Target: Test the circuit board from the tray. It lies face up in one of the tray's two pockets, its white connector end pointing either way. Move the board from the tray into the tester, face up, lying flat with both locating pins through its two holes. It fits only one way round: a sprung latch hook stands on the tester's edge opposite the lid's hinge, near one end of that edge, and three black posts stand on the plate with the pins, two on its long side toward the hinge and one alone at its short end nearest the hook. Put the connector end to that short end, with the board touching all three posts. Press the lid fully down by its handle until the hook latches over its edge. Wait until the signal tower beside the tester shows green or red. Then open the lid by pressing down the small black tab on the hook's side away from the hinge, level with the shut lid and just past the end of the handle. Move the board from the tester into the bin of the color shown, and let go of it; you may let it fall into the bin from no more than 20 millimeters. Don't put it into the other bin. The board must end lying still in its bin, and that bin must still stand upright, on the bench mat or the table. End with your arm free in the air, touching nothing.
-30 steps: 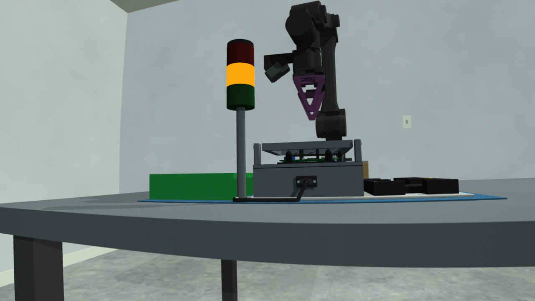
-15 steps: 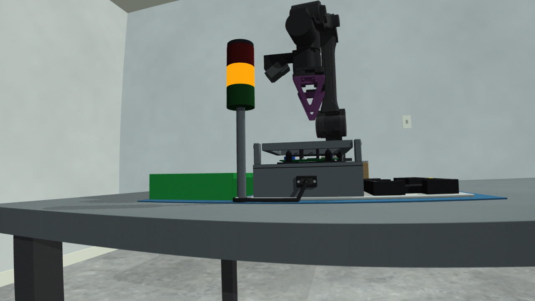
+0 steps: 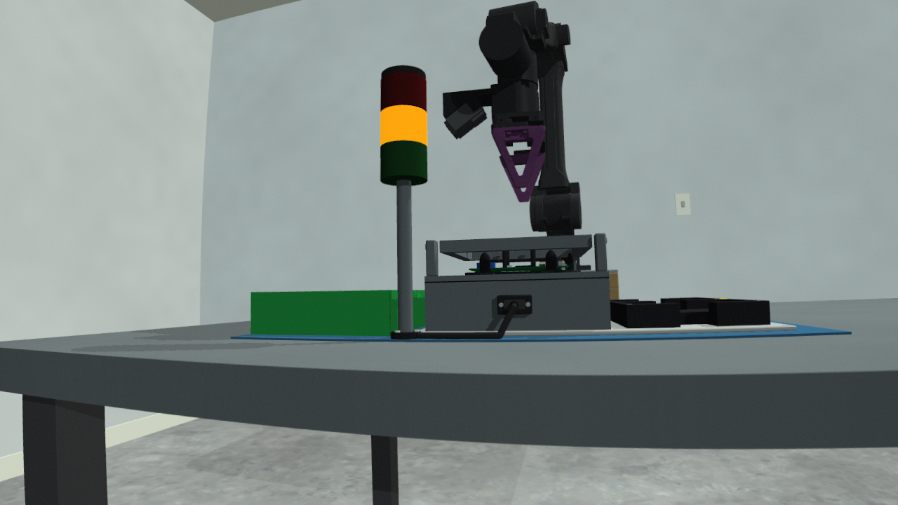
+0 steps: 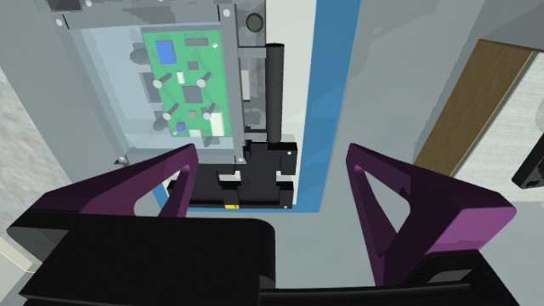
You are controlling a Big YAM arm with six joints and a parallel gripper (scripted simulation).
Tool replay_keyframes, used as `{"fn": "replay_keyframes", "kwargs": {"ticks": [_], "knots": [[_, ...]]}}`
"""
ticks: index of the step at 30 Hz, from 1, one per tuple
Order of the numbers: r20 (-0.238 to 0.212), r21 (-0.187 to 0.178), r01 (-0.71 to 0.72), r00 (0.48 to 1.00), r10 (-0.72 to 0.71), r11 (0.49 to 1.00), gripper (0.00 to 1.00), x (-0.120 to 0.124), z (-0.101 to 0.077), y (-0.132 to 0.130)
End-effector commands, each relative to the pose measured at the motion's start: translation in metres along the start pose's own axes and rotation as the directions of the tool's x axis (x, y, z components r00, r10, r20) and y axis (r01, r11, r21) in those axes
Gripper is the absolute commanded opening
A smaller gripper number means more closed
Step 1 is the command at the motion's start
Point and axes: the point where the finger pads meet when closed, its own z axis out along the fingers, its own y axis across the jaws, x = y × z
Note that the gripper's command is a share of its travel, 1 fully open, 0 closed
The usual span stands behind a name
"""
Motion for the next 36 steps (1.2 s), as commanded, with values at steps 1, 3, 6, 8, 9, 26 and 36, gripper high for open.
{"fn": "replay_keyframes", "kwargs": {"ticks": [1, 3, 6, 8, 9, 26, 36], "knots": [[0.006, -0.034, 0.011, 1.0, -0.01, 0.999, 1.0, -0.0015, -0.014, 0.0151], [0.006, -0.034, 0.011, 1.0, -0.01, 0.999, 1.0, -0.0015, -0.014, 0.0151], [0.006, -0.034, 0.011, 1.0, -0.01, 0.999, 1.0, -0.0015, -0.014, 0.0151], [0.006, -0.034, 0.011, 1.0, -0.01, 0.999, 1.0, -0.0015, -0.014, 0.0151], [0.006, -0.034, 0.011, 1.0, -0.01, 0.999, 1.0, -0.0015, -0.014, 0.0151], [0.006, -0.034, 0.011, 1.0, -0.01, 0.999, 0.0, -0.0015, -0.014, 0.0151], [0.006, -0.034, 0.011, 1.0, -0.01, 0.999, 0.0, -0.0015, -0.014, 0.0151]]}}
